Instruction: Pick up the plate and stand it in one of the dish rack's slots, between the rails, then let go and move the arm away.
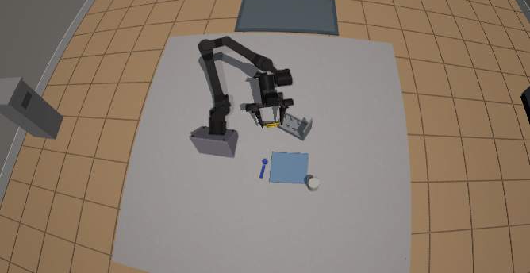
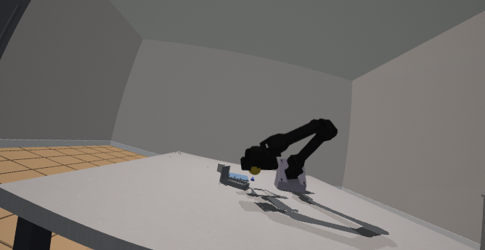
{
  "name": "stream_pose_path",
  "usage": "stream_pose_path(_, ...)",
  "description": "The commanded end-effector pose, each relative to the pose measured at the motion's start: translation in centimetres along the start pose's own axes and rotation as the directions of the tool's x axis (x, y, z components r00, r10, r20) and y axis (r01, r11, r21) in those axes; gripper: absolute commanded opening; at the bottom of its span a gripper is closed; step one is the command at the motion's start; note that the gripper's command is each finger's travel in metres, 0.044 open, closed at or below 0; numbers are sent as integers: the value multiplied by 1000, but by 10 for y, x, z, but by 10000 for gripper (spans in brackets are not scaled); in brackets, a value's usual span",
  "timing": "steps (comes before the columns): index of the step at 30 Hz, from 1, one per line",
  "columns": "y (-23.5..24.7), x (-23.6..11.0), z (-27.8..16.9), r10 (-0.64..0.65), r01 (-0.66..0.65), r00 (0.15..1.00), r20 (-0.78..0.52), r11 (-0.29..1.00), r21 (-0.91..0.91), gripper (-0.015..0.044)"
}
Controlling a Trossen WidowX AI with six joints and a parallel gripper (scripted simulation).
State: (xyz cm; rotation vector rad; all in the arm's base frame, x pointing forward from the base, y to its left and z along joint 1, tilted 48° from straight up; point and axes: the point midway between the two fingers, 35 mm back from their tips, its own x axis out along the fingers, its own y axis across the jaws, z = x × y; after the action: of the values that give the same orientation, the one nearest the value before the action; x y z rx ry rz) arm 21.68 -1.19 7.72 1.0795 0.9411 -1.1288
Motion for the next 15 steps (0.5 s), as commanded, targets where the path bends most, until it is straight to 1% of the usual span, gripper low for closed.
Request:
stream_pose_path(1,2,1,0,48,-47,997,61,999,-26,0)
stream_pose_path(8,8,0,-4,162,-149,973,163,985,-88,0)
stream_pose_path(15,14,-5,-9,287,-260,927,240,956,-139,0)
